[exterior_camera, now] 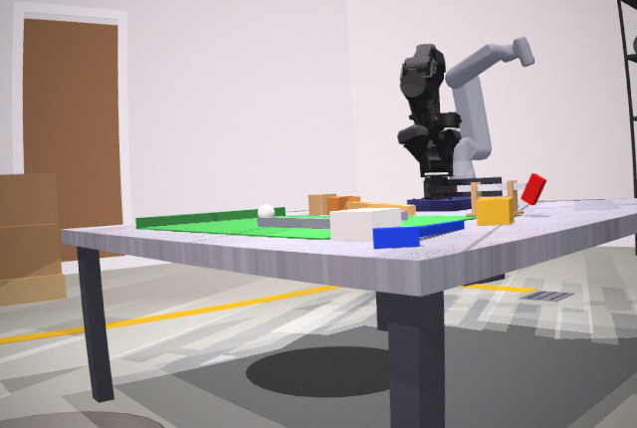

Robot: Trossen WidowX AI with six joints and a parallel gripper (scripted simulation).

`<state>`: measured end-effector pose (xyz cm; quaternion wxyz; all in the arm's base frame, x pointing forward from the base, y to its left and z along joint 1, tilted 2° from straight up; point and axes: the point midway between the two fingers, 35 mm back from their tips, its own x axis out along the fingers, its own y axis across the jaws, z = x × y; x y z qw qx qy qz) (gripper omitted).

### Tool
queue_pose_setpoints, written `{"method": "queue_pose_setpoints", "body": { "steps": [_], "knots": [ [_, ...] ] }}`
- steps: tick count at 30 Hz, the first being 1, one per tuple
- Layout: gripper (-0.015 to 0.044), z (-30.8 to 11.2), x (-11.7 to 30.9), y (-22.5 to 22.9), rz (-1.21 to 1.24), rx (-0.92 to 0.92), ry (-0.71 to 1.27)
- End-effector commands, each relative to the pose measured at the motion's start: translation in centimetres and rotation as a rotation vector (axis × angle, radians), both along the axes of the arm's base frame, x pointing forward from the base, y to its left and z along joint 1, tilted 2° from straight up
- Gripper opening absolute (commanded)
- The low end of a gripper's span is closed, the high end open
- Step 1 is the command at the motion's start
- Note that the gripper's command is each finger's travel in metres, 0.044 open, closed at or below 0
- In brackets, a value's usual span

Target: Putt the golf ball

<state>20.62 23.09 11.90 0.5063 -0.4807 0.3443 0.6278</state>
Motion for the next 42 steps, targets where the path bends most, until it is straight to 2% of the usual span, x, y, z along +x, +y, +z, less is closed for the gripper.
{"method": "queue_pose_setpoints", "body": {
  "steps": [1, 17, 23, 42],
  "knots": [
    [0.044, -0.5, -0.7, 0.0, 0.034, -0.01, 0.023],
    [0.044, -3.0, -0.8, 0.0, 0.034, -0.01, 0.023],
    [0.044, -5.1, -0.7, 0.1, 0.034, -0.01, 0.023],
    [0.044, -7.0, -0.7, 0.2, 0.034, -0.01, 0.023]
  ]
}}
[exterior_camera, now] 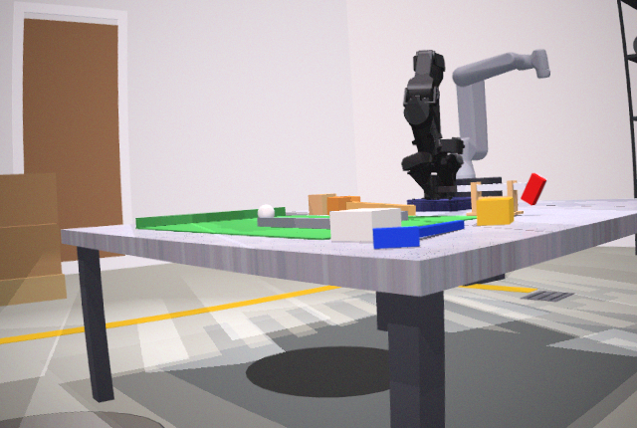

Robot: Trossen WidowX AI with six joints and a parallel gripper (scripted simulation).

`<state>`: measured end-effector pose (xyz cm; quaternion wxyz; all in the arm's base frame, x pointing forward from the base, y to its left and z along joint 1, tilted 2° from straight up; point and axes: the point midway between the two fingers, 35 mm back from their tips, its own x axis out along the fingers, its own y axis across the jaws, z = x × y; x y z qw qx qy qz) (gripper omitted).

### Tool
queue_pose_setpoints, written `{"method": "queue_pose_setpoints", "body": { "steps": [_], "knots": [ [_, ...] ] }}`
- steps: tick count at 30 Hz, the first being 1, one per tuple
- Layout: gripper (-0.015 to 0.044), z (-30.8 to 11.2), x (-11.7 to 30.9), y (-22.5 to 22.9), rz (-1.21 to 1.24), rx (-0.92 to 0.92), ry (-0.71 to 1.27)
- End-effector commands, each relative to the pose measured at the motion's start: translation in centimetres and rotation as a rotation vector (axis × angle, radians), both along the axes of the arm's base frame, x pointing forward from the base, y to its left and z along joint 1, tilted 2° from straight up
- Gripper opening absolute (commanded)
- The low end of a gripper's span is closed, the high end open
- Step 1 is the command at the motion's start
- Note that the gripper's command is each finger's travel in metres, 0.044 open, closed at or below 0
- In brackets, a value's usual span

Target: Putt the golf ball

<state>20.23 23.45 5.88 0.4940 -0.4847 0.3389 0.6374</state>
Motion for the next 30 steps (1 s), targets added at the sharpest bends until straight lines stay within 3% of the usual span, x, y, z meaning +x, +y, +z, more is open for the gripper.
{"method": "queue_pose_setpoints", "body": {
  "steps": [1, 12, 27, 30],
  "knots": [
    [0.044, -1.12, -0.32, -0.16, 0.001, -0.008, 0.016],
    [0.044, -1.5, -0.32, -0.15, 0.001, -0.008, 0.016],
    [0.0046, -1.19, -0.09, -0.05, 0.001, -0.005, 0.005],
    [0.0026, -1.19, -0.09, -0.05, 0.001, -0.005, 0.005]
  ]
}}
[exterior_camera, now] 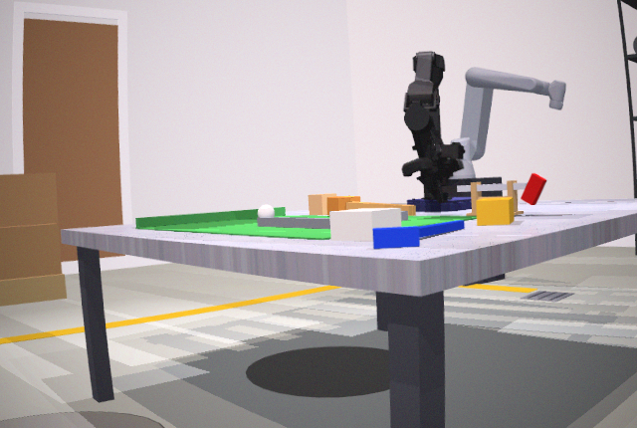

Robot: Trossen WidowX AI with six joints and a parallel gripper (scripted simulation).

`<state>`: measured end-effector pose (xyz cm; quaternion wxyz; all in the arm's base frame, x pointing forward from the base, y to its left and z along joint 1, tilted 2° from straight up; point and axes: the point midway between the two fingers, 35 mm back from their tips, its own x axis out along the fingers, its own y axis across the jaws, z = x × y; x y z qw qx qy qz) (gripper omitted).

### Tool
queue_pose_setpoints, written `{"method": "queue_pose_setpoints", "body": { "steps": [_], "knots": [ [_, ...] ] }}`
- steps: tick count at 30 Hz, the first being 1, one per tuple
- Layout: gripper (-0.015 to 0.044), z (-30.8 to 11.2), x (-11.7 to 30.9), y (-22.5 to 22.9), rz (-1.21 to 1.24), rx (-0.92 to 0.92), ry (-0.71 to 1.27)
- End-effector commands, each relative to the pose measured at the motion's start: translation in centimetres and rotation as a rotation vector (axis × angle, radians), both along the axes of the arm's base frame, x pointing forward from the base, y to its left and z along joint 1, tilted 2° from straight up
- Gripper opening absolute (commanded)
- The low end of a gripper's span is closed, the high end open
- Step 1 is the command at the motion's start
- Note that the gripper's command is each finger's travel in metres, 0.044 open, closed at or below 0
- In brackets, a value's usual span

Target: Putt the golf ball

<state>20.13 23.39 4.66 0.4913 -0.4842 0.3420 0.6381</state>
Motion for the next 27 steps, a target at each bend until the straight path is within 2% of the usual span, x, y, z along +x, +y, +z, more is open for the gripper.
{"method": "queue_pose_setpoints", "body": {
  "steps": [1, 8, 23, 27],
  "knots": [
    [0.002, 0.0, 0.0, 0.0, 0.0, 0.001, -0.001],
    [0.0, 0.9, 0.1, 0.1, 0.0, 0.001, -0.001],
    [0.0, 9.2, -0.1, -0.3, 0.0, 0.0, 0.002],
    [0.0, 10.0, -0.2, -0.5, 0.0, 0.0, 0.003]
  ]
}}
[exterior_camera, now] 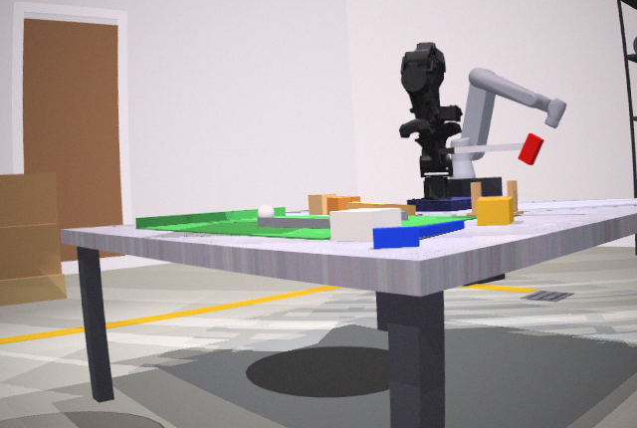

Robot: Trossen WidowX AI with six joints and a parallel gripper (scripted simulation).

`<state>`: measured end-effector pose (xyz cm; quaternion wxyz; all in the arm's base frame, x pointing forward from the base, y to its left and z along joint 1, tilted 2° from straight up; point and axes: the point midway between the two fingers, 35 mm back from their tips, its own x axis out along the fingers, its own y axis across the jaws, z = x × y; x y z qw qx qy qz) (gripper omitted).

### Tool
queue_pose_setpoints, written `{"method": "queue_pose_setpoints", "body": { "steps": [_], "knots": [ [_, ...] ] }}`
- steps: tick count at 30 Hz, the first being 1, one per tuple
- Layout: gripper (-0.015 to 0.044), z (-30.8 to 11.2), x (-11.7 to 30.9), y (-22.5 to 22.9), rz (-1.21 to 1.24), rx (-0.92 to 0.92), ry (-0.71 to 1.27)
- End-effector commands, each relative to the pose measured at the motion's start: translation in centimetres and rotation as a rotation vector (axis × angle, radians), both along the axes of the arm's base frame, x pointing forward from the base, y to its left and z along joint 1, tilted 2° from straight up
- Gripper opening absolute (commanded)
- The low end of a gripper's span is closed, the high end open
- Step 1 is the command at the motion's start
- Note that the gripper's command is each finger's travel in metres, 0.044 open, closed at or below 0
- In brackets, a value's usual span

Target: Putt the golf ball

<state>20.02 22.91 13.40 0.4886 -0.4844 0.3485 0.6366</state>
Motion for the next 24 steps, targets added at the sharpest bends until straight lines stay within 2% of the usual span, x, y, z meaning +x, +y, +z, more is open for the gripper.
{"method": "queue_pose_setpoints", "body": {
  "steps": [1, 9, 24],
  "knots": [
    [0.0, 1.3, -0.1, 0.0, 0.004, 0.012, -0.004],
    [0.0, 0.7, 2.3, -2.1, -0.123, -0.01, -0.005],
    [0.0, 1.0, 7.7, -9.1, -0.458, -0.064, -0.001]
  ]
}}
